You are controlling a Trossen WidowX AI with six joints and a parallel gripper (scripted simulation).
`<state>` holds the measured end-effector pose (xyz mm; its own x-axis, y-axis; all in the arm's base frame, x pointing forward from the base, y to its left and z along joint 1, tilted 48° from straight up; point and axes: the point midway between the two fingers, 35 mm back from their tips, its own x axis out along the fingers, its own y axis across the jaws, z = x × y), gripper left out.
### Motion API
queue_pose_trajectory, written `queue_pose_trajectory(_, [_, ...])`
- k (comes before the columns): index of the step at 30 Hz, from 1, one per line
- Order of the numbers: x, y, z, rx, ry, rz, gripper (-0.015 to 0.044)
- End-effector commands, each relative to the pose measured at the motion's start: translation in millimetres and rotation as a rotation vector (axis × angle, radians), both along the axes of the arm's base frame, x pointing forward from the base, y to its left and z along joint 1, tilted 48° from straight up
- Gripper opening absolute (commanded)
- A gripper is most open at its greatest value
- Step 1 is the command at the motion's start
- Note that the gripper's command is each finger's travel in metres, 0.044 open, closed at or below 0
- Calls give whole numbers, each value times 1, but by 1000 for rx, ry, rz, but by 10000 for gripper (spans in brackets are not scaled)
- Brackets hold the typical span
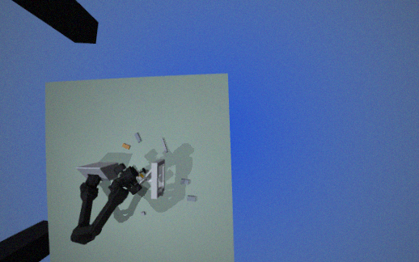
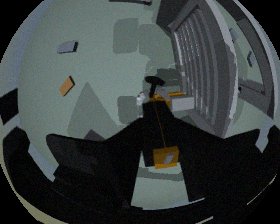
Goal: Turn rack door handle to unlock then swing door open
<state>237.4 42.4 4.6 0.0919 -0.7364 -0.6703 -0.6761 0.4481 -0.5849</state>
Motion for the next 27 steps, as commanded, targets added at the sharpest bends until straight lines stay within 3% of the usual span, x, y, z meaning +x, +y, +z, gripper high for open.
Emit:
queue_pose_trajectory(1, [-3, 4, -5, 11, -63, -52, 22])
queue_pose_trajectory(27, [-19, 38, -43, 50, -345, -311, 22])
